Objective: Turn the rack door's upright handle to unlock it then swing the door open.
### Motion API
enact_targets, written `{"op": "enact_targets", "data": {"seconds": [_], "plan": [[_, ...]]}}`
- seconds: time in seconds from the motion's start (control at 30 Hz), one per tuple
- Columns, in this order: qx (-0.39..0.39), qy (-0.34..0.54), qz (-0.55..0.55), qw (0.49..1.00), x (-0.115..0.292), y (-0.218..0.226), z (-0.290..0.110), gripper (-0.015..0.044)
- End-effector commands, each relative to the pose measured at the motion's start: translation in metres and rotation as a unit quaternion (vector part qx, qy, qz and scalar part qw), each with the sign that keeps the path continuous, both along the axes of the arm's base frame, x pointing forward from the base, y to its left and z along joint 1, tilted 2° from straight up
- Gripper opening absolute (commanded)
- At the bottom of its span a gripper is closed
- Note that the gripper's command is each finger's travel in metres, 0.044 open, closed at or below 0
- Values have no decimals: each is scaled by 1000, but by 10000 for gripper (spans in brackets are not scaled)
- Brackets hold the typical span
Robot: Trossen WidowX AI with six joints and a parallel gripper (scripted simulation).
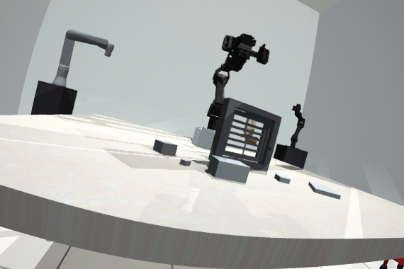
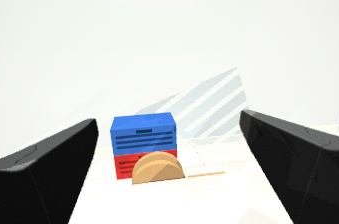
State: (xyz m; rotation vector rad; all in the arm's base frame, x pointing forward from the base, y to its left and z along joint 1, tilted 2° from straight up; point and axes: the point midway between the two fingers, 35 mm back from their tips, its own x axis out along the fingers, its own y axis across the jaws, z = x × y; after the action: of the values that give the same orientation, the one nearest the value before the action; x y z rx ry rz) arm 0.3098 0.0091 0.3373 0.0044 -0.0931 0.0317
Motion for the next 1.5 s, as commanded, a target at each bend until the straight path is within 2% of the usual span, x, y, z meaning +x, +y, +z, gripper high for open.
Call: {"op": "enact_targets", "data": {"seconds": [0.0, 0.1, 0.13, 0.47, 0.8, 1.13, 1.47], "plan": [[0, 3, 0, 1000, 1, 0, -1, 374], [-2, 40, 6, 999, 9, 4, -11, 295], [-4, 56, 8, 998, 13, 5, -15, 286], [-19, 214, 31, 976, 37, 22, -62, 286], [-39, 367, 53, 928, 43, 39, -109, 286], [-65, 510, 72, 855, 33, 53, -149, 286], [-94, 638, 87, 759, 12, 65, -178, 286]]}}
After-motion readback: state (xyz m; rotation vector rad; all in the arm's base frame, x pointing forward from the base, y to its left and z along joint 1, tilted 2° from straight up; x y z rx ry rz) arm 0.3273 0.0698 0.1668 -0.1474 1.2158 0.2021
